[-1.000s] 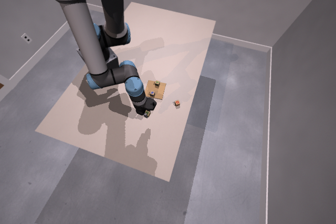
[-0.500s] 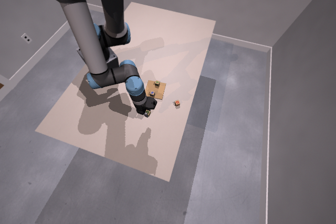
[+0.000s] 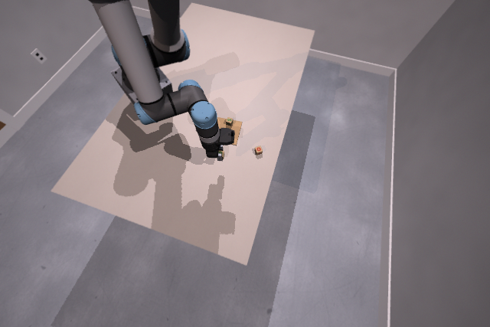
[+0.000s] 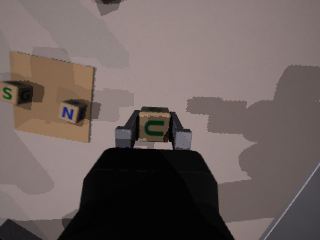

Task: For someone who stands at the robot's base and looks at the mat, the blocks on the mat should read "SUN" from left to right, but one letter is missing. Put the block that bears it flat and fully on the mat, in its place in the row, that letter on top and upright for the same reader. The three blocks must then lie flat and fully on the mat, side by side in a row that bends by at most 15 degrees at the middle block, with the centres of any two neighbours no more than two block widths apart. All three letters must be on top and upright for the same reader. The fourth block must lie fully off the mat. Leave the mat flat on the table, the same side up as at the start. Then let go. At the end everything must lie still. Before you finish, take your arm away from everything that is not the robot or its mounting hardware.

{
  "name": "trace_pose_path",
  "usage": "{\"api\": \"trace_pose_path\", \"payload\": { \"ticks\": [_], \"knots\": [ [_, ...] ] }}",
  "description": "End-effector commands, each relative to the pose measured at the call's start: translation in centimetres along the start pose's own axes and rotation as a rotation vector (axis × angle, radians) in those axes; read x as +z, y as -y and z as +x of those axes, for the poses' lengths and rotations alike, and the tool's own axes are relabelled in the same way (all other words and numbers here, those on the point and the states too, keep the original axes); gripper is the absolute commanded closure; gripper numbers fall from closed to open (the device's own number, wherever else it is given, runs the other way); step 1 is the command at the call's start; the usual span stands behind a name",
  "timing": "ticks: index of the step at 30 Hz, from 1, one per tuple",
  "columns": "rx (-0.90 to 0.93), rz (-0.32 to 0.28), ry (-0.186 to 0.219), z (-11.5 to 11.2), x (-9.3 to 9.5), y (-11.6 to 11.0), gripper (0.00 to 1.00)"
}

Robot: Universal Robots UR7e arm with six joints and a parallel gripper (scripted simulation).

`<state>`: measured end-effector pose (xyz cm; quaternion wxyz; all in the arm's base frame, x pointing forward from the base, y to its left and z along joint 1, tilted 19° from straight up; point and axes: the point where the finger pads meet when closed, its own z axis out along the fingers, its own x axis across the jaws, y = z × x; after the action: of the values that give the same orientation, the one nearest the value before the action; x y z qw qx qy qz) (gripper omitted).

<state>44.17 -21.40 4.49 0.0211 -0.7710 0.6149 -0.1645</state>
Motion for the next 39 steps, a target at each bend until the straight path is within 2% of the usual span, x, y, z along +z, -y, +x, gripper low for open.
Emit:
{"api": "trace_pose_path", "payload": {
  "ticks": [1, 7, 9, 11, 20, 24, 26, 28, 39],
  "knots": [
    [-0.139, 0.000, 0.000, -2.1, 0.0, 0.5, 0.43],
    [-0.285, -0.001, 0.001, -4.4, 0.0, 0.9, 0.43],
    [-0.285, -0.001, 0.001, -4.4, 0.0, 0.9, 0.43],
    [-0.374, -0.001, 0.001, -5.7, 0.0, 1.0, 0.43],
    [-0.587, -0.001, 0.001, -9.0, 0.0, 1.2, 0.43],
    [-0.684, -0.001, 0.000, -10.4, -0.1, 1.2, 0.43],
    [-0.684, -0.001, 0.000, -10.4, -0.1, 1.2, 0.43],
    [-0.773, -0.001, 0.000, -11.7, -0.1, 1.1, 0.43],
    [-1.034, 0.000, -0.003, -15.3, -0.4, 0.7, 0.43]
  ]
}}
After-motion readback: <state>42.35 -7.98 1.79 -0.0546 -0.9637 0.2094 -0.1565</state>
